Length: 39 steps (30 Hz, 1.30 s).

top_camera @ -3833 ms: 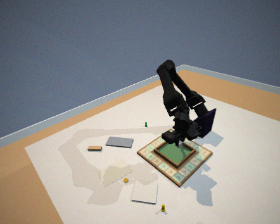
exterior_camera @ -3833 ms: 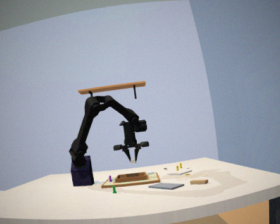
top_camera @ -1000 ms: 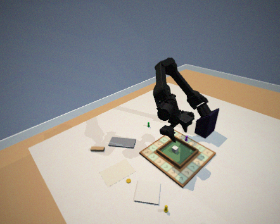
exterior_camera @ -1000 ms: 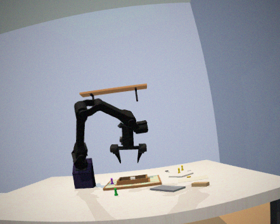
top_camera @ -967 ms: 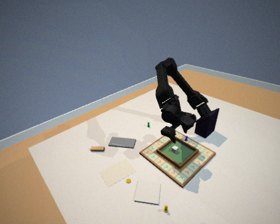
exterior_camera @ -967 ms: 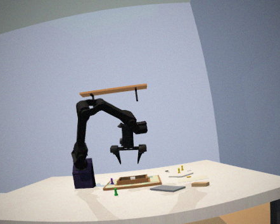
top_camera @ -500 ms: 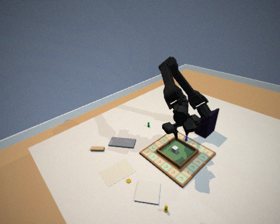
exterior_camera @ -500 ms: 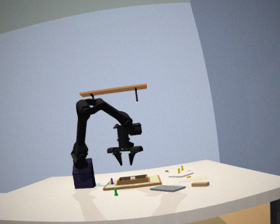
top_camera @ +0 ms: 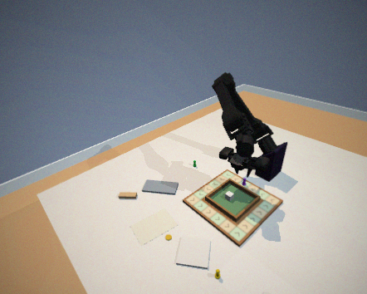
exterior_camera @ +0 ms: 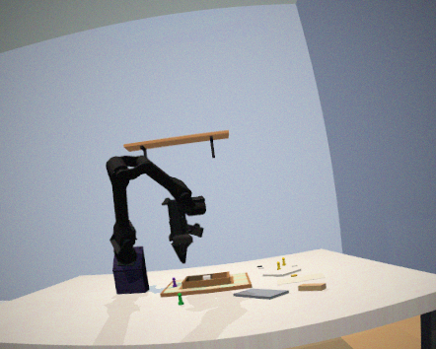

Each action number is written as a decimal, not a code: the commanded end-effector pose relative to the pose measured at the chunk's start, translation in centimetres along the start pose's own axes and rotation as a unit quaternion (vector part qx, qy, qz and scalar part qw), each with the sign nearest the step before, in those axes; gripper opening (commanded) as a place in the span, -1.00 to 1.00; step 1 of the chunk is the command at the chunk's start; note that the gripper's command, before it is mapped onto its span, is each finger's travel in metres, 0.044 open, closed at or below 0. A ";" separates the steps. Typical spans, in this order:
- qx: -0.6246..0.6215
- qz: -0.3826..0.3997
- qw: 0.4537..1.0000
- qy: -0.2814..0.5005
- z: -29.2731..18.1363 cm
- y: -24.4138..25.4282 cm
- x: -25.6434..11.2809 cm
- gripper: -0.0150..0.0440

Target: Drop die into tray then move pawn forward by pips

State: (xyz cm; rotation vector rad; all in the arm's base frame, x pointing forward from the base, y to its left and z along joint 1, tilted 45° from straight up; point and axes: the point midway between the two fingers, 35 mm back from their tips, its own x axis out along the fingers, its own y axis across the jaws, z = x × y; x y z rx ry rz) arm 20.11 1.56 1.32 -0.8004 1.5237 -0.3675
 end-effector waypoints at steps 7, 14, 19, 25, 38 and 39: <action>0.328 -0.019 0.944 -0.007 -4.3 -0.2 1.7 0.19; 0.328 -0.019 0.944 -0.007 -4.2 -0.2 1.7 0.19; 0.328 -0.020 0.944 -0.007 -4.1 -0.2 2.9 0.19; 0.328 -0.019 0.944 -0.007 -4.1 -0.2 3.4 0.19; 0.328 -0.019 0.945 -0.007 -4.0 -0.3 5.5 0.19; 0.328 -0.019 0.945 -0.007 -4.0 -0.3 5.7 0.19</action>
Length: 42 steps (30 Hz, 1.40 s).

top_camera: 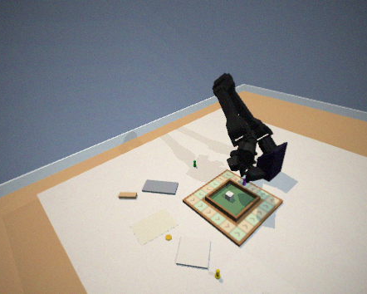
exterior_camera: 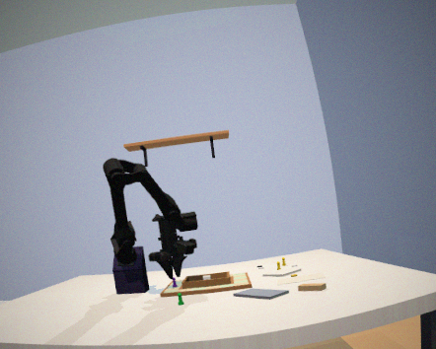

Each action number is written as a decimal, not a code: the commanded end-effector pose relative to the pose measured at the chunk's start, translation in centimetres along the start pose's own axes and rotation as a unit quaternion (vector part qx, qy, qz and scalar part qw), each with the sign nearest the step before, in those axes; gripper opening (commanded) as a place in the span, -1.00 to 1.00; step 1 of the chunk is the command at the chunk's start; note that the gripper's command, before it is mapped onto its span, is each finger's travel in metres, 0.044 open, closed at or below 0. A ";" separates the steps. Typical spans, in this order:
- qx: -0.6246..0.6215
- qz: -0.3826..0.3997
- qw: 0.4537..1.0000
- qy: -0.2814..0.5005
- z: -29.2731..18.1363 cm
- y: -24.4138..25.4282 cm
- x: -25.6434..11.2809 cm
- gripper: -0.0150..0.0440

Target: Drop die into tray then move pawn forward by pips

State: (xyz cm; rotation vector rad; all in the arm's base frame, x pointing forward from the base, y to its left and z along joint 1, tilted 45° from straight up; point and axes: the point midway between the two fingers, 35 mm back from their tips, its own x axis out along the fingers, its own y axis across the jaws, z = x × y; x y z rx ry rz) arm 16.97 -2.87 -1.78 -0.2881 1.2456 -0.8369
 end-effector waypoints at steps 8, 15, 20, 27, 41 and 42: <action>-0.004 -0.007 1.000 0.002 -0.3 -0.4 1.9 0.19; -0.004 -0.007 1.000 0.002 -0.3 -0.4 2.2 -0.08; -0.004 -0.007 1.000 0.002 -0.3 -0.4 2.2 -0.33; -0.004 -0.007 1.000 0.002 -0.3 -0.4 2.2 -0.48; -0.007 0.005 1.000 0.005 0.2 0.7 -3.2 -0.49; -0.007 0.005 1.000 0.005 0.2 0.7 -3.8 -0.49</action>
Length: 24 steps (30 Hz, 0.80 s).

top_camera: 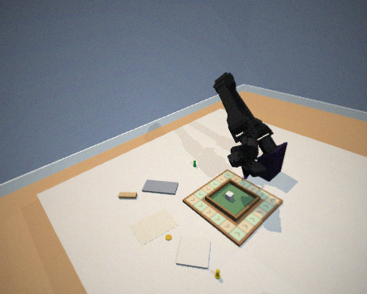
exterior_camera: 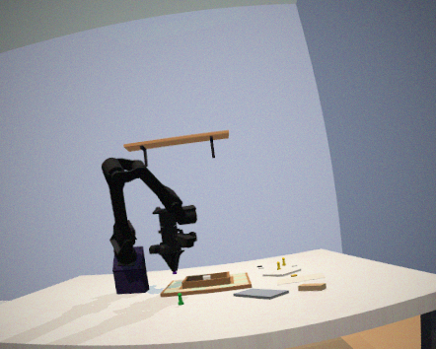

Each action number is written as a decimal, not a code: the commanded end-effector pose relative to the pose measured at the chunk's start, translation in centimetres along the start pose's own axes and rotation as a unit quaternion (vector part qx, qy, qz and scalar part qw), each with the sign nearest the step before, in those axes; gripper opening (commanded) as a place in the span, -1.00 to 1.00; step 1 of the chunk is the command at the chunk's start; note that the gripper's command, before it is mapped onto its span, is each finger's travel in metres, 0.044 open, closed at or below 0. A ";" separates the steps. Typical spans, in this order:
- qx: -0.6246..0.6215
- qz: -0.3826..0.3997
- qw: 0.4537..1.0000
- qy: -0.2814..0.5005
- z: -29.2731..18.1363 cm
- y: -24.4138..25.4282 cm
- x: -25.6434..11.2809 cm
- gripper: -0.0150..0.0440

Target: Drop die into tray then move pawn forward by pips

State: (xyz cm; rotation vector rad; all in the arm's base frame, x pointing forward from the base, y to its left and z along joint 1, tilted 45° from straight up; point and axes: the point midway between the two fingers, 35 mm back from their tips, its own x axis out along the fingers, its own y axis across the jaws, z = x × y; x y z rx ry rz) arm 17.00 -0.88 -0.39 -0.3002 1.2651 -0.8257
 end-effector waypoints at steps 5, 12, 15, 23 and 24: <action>0.004 0.003 1.000 0.000 0.0 0.1 -4.1 -0.49; 0.005 -0.004 1.000 -0.002 -0.6 -0.8 -7.8 -0.49; 0.006 -0.005 1.000 -0.002 -0.6 -0.9 -8.2 -0.49; 0.002 0.006 1.000 0.003 0.6 -2.0 -6.7 -0.49; 0.002 0.007 1.000 0.003 0.8 -2.2 -6.5 -0.49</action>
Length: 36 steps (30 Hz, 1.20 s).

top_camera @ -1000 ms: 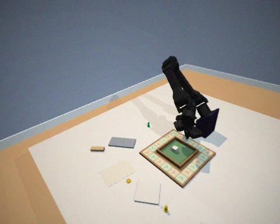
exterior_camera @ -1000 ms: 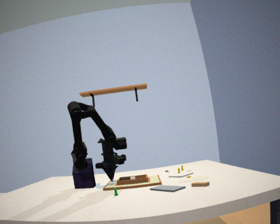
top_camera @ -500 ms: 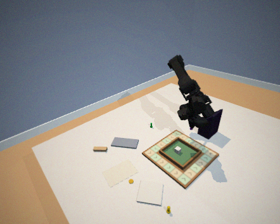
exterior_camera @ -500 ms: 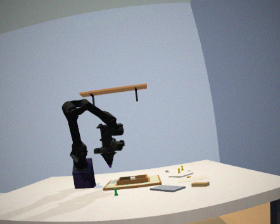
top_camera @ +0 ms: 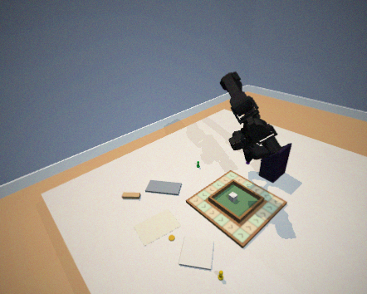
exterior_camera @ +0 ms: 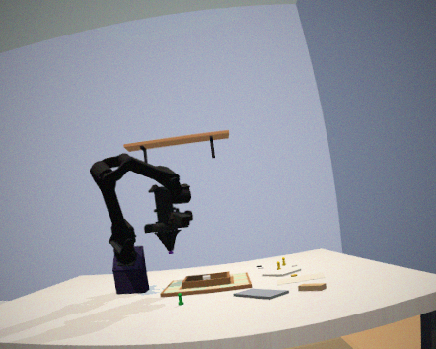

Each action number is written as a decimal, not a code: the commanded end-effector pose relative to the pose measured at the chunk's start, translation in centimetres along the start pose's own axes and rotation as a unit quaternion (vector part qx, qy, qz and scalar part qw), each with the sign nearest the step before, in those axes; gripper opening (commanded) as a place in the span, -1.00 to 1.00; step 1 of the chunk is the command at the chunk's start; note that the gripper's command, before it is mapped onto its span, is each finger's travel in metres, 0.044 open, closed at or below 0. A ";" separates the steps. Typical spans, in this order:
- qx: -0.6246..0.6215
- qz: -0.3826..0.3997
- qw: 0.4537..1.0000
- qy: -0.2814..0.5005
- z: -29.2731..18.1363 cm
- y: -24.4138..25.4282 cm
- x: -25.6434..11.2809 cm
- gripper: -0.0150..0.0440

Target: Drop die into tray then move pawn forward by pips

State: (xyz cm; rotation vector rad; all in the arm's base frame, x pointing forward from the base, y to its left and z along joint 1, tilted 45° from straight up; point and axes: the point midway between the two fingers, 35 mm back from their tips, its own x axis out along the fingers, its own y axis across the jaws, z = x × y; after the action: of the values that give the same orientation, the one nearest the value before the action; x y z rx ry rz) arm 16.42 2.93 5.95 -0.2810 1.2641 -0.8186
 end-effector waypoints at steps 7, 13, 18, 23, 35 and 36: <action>-0.004 0.005 1.000 0.002 1.3 -2.1 2.2 -0.49; -0.003 0.005 1.000 0.001 2.1 -3.6 3.5 -0.49; -0.002 0.001 1.000 -0.002 2.5 -4.9 4.6 -0.49; -0.001 -0.007 1.000 -0.004 2.8 -6.3 5.6 -0.49; 0.001 -0.016 1.000 -0.005 2.9 -7.6 7.6 -0.49; 0.001 -0.016 1.000 -0.005 2.9 -7.6 7.9 -0.49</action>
State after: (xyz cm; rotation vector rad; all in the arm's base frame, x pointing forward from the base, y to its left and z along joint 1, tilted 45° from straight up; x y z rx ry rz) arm 16.97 -7.86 6.30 -0.2945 1.2425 -0.8407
